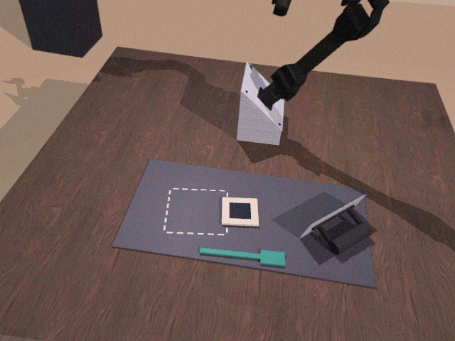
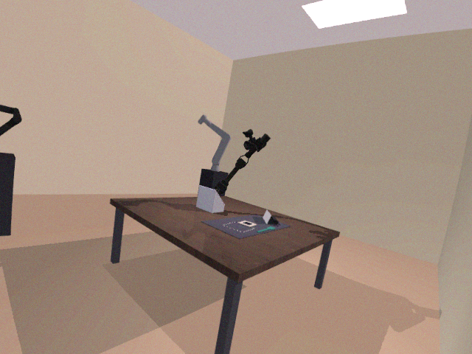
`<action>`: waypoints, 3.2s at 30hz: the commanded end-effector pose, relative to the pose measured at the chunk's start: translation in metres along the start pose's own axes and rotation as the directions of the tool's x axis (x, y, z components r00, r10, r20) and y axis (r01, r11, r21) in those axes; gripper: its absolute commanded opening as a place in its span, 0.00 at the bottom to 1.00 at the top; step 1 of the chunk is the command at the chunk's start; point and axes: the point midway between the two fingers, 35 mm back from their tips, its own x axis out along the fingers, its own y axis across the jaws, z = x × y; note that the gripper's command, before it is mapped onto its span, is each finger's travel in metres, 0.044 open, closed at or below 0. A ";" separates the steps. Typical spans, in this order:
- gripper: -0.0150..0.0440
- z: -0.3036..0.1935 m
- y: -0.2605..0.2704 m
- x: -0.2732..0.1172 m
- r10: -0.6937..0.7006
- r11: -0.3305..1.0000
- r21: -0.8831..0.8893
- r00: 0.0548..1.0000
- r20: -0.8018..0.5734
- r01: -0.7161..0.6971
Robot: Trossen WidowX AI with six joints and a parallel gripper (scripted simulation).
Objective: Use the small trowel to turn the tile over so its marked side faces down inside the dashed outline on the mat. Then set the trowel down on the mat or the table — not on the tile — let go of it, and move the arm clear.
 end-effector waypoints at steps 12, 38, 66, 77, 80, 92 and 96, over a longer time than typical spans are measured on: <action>0.42 -0.015 -0.041 -0.016 -0.130 0.942 -0.320 0.990 -0.057 0.105; 0.42 -0.036 -0.132 -0.066 -0.429 0.384 -0.922 0.893 -0.134 0.046; 0.42 -0.034 -0.223 -0.142 -0.705 -0.309 -0.828 0.697 -0.132 -0.468; 0.42 -0.027 -0.253 -0.174 -0.790 -0.446 -0.583 0.605 -0.101 -0.679; 0.42 -0.024 -0.261 -0.183 -0.811 -0.466 -0.499 0.578 -0.089 -0.730; 0.42 -0.011 -0.290 -0.220 -0.883 -0.461 -0.125 0.468 -0.032 -0.879; 0.42 -0.006 -0.299 -0.233 -0.903 -0.430 0.006 0.430 -0.010 -0.903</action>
